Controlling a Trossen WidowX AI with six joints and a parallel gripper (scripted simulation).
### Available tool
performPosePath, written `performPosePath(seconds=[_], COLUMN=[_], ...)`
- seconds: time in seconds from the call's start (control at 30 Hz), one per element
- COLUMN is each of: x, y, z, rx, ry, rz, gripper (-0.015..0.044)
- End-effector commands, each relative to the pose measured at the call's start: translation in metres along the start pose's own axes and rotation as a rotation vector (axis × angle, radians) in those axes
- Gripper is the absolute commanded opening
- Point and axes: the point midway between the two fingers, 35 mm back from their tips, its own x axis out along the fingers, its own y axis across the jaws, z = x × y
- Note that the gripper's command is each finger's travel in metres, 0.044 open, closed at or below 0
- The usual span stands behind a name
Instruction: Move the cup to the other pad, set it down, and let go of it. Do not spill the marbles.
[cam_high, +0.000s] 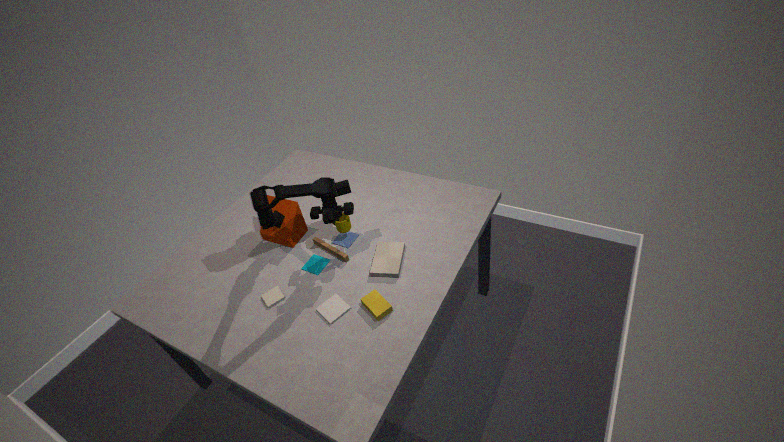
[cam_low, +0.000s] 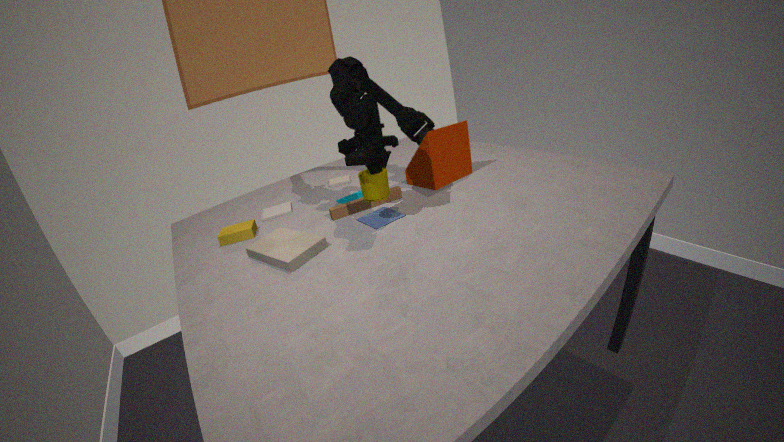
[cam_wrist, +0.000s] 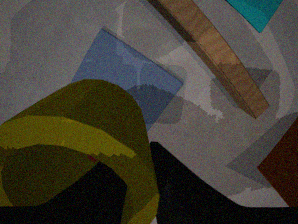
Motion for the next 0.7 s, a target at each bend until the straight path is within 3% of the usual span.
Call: performPosePath(seconds=[0.0,0.67], x=[0.0013,0.0008], y=[-0.0005,-0.0072], z=[0.0004,0.0084], rx=[0.000,0.001], ry=[0.000,0.001], rz=[-0.002,-0.004], gripper=[0.0000,0.0000])
